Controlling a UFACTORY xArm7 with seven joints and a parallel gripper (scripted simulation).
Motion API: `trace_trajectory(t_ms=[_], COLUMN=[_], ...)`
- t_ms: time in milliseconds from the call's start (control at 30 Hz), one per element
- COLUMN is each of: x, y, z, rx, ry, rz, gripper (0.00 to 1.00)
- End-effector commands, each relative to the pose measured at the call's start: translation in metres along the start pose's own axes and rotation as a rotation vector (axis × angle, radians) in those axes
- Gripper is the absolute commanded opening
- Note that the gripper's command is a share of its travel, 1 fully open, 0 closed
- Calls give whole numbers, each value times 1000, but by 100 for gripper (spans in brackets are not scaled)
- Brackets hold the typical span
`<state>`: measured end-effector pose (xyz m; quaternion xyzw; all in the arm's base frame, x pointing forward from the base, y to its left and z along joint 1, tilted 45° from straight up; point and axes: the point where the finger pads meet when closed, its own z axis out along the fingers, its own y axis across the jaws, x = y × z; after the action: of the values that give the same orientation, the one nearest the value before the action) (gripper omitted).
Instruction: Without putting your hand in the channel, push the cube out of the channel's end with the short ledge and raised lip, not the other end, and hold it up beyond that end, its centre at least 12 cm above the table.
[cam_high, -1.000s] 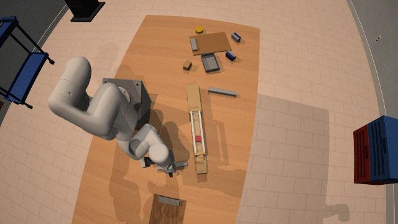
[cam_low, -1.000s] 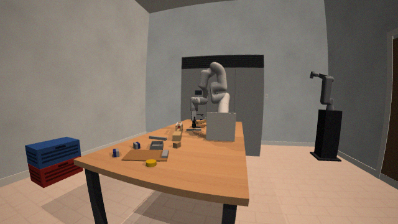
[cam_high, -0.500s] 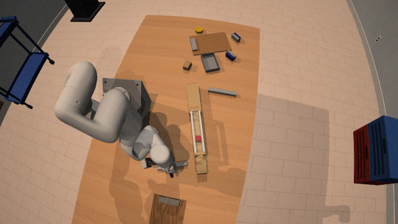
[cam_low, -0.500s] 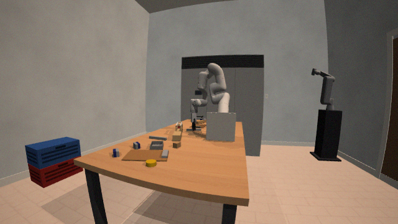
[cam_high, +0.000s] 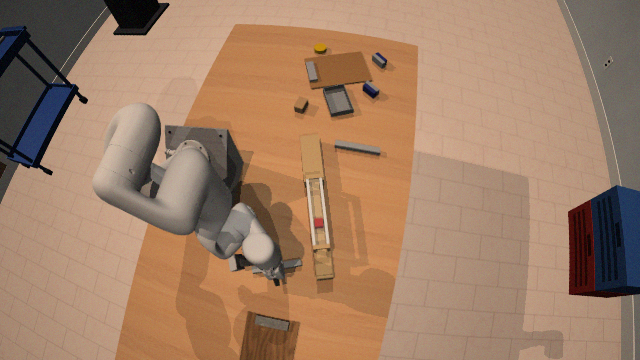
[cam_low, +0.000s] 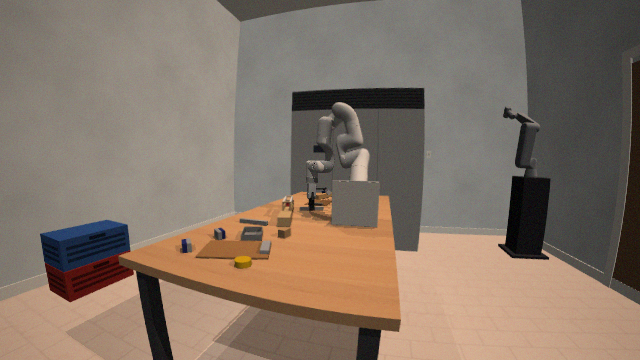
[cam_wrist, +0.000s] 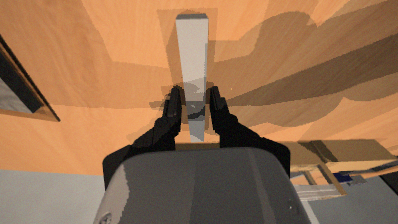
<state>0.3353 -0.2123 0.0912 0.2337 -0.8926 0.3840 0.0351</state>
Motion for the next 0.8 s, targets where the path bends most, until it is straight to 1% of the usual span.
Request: trace_trajectory(t_ms=[0,33,67,767], x=[-1,-1,-1,-1], y=[0,0,0,0], z=[0,0,0,0], rx=[1,1,1,1], ry=[-2,-2,-2,-2], rz=[0,0,0,0], gripper=[38,38,0,0])
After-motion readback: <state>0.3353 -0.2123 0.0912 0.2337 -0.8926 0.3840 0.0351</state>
